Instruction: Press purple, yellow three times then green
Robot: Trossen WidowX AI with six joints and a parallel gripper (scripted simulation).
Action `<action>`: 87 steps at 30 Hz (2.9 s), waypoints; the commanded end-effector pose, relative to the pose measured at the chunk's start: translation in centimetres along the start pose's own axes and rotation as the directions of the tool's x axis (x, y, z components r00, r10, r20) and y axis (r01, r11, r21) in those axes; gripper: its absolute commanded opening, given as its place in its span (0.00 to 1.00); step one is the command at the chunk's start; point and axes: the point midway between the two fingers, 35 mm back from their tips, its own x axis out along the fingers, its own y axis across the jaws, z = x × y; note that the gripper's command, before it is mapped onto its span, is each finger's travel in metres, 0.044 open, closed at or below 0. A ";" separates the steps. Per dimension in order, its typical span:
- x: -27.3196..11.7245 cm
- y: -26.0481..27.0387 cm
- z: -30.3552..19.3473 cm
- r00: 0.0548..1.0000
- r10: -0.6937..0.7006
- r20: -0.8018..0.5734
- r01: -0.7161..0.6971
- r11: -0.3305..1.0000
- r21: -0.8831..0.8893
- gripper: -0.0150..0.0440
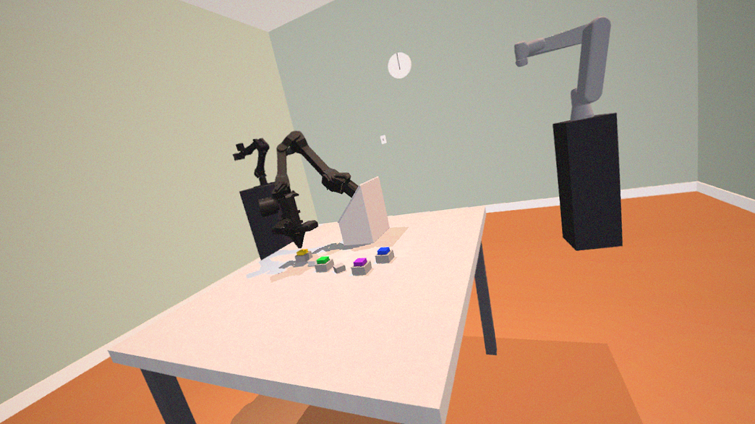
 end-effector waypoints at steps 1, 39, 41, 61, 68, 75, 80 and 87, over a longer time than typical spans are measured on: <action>0.8 0.3 -0.2 1.000 0.008 -0.003 -0.008 1.000 -0.007 0.29; -1.3 0.2 -0.2 1.000 0.008 -0.002 -0.008 1.000 -0.007 0.29; -1.0 0.3 -0.2 1.000 0.008 -0.003 -0.008 1.000 -0.007 0.29; 1.9 0.3 -0.2 1.000 0.007 -0.003 -0.007 1.000 -0.007 0.29; 1.9 0.3 -0.2 1.000 0.007 -0.003 -0.007 1.000 -0.007 0.29; 1.9 0.3 -0.2 1.000 0.007 -0.003 -0.007 1.000 -0.007 0.29; 1.7 0.1 -0.2 1.000 0.001 -0.003 -0.001 1.000 -0.002 0.29; -1.4 0.2 -0.2 1.000 0.008 -0.002 -0.008 1.000 -0.007 0.29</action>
